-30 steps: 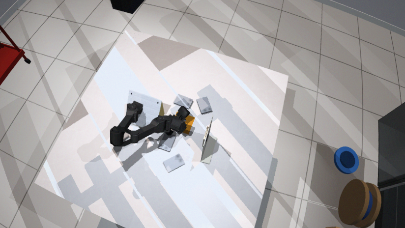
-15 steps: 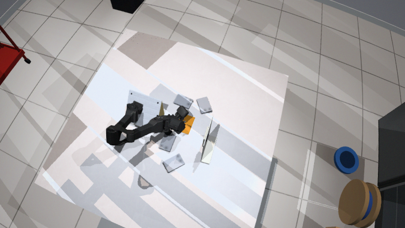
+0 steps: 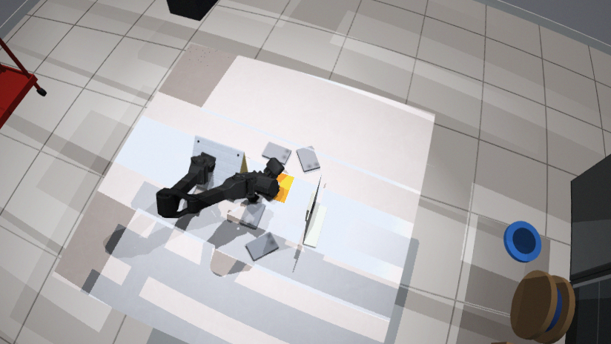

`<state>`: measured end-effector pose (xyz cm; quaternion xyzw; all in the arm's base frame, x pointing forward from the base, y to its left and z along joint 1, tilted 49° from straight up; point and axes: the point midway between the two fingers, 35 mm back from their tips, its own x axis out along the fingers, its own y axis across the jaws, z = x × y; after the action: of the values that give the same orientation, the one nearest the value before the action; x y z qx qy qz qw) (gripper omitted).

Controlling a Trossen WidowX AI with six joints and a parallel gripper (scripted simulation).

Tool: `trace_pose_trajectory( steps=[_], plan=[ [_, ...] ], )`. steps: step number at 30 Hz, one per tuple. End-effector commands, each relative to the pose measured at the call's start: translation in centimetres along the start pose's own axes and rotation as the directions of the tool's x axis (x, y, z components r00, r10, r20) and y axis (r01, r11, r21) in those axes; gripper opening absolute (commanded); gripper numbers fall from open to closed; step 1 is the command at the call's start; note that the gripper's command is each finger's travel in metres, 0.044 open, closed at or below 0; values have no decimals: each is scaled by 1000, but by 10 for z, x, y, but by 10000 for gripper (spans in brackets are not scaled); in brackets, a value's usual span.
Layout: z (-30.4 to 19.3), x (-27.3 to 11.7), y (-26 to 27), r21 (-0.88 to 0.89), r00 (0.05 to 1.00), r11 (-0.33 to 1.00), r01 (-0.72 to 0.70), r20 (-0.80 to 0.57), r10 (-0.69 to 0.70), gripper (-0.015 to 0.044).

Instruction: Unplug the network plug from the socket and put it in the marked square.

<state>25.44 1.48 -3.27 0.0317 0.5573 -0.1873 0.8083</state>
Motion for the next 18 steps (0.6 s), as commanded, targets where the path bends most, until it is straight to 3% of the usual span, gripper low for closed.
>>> trace_pose_trajectory(
  steps=[1,18],
  plan=[
    [3,-7,5,6,1000,1000,-3,9,3,156],
    [4,-28,20,7,1000,1000,-5,7,5,156]
  ],
)
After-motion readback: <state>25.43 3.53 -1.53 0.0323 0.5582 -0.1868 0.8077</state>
